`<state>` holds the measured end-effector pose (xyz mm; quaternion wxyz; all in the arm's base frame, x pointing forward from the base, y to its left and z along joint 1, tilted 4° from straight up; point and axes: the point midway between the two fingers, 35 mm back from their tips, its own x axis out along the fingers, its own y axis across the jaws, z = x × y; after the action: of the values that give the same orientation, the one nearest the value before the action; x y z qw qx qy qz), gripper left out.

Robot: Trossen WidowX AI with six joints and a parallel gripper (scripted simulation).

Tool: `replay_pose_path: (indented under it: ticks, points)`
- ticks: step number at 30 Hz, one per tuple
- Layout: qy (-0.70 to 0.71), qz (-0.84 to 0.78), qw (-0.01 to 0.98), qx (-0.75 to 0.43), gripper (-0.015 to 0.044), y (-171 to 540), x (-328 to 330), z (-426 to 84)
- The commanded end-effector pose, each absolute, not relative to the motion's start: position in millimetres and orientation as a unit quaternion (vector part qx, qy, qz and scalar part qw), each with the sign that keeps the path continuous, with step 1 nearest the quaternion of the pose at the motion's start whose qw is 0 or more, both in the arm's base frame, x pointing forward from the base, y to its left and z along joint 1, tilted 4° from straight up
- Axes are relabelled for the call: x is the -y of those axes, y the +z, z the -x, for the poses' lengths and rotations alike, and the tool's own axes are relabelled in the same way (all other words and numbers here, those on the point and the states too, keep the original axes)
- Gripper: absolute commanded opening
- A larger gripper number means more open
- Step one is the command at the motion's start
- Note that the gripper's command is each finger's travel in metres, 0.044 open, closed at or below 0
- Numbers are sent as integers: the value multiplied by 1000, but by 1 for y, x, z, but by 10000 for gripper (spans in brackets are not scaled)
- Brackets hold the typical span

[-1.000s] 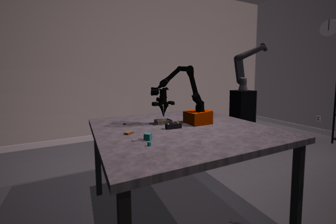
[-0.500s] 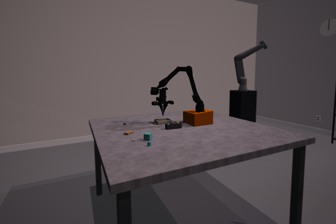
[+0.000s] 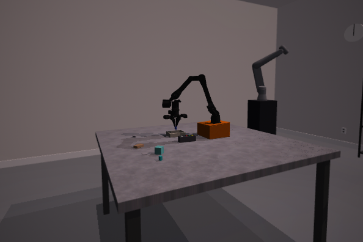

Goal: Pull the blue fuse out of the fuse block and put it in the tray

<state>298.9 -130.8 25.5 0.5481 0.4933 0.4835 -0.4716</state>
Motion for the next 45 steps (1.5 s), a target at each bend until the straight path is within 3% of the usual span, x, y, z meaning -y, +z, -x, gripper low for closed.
replay_pose_path:
  ticks: [1, 7, 20, 24, 45]
  points:
    - [-469, -493, 549, -486, 0, 19, 130, -299]
    - [-469, -493, 549, -486, 0, 12, 130, -299]
    - [-472, -493, 548, -484, 330, 18, 131, -299]
    - [-469, -493, 549, -486, 330, 52, 129, -296]
    - [-472, -493, 548, -484, 330, 51, 130, -296]
